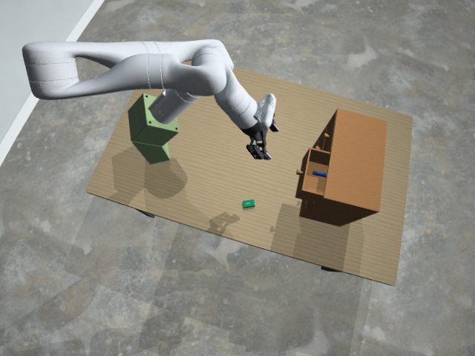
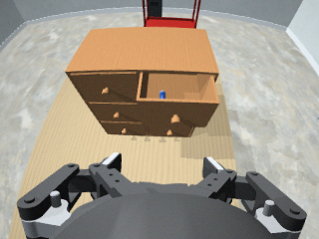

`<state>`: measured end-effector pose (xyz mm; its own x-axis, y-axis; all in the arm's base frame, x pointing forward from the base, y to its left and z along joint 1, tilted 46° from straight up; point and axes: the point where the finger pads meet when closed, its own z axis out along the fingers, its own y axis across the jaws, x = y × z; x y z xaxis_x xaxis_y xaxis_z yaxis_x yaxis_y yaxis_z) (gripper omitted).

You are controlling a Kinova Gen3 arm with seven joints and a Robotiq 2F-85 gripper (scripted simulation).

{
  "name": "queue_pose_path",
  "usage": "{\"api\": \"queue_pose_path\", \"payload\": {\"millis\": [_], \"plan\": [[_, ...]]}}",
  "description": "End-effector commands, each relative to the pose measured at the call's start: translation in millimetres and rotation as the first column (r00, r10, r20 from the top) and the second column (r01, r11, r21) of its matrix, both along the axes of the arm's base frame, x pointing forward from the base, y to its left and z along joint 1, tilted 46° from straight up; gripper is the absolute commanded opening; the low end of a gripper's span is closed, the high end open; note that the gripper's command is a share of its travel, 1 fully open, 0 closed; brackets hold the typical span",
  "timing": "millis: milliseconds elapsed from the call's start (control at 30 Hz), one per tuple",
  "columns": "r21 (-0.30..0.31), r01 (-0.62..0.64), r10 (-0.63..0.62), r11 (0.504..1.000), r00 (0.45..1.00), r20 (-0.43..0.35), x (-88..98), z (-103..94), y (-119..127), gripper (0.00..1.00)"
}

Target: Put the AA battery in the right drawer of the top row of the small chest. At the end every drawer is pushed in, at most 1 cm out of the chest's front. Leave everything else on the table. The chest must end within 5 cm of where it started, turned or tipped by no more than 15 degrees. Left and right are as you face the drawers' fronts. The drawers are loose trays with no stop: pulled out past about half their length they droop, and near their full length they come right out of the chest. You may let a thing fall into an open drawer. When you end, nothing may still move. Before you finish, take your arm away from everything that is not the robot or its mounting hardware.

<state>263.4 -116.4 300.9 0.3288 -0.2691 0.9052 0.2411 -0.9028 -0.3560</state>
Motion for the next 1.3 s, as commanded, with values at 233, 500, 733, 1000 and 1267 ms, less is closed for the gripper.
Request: {"api": "queue_pose_path", "payload": {"millis": [233, 500, 733, 1000, 1267], "plan": [[-0.038, -0.042, 0.038, 0.998, 0.995, -0.097, -3.6, 5.0, -2.8, 1.0], [-0.063, -0.098, 0.082, 0.993, 0.97, -0.227, -8.9, 11.6, -6.4, 1.0], [-0.078, -0.144, 0.111, 0.987, 0.939, -0.325, -13.0, 16.6, -9.2, 1.0], [-0.087, -0.189, 0.136, 0.978, 0.898, -0.419, -17.1, 21.6, -11.8, 1.0], [-0.091, -0.22, 0.151, 0.971, 0.863, -0.481, -19.9, 24.9, -13.8, 1.0]]}}
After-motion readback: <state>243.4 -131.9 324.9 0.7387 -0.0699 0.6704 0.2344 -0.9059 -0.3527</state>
